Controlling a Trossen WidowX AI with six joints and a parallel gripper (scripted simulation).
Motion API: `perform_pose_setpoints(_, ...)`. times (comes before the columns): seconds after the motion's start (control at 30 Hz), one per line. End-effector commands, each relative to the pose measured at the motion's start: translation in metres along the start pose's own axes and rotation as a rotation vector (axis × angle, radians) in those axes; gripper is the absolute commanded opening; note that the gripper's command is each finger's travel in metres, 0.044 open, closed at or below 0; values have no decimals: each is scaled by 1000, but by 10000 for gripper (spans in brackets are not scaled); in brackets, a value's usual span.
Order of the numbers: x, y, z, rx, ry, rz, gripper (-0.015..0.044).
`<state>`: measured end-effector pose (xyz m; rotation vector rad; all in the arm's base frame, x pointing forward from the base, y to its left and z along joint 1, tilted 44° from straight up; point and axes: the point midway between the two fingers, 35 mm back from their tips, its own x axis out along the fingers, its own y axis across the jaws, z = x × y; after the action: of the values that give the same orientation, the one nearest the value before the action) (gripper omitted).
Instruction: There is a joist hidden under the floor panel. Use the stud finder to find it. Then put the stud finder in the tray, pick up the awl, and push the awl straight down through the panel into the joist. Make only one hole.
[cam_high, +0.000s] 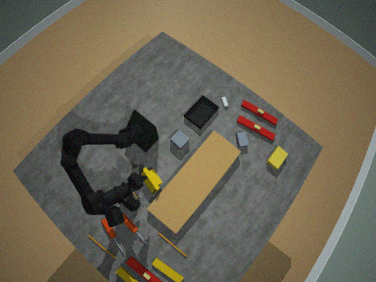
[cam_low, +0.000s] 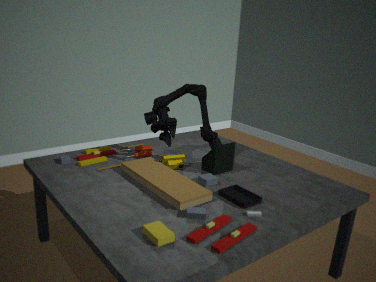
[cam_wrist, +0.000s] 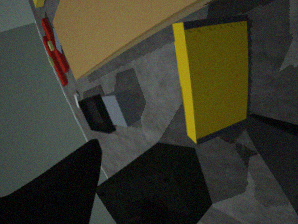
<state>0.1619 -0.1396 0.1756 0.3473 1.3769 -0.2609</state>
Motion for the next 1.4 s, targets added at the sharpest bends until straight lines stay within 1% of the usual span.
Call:
perform_pose_setpoints(0.0, 1, 0, 0, -4, 0, 1, 440)
perform_pose_setpoints(0.33, 1, 0, 0, -4, 0, 1, 440)
perform_pose_setpoints(0.4, 5, 0, 0, 41, 18, -16, 440)
perform_pose_setpoints(0.57, 35, 1, -3, 364, 104, -182, 440)
perform_pose_setpoints(0.73, 60, 4, -5, 675, 78, -396, 440)
perform_pose_setpoints(0.87, 77, 7, -5, 903, -39, -559, 440)
perform_pose_setpoints(1.03, 92, 13, -4, 1160, -299, -699, 440)
perform_pose_setpoints(1.13, 98, 18, -2, 1290, -501, -726, 440)
perform_pose_setpoints(1.27, 103, 24, -1, 1394, -706, -704, 440)
perform_pose_setpoints(1.3, 103, 25, 0, 1426, -744, -691, 440)
perform_pose_setpoints(1.37, 104, 26, 0, 1437, -767, -684, 440)
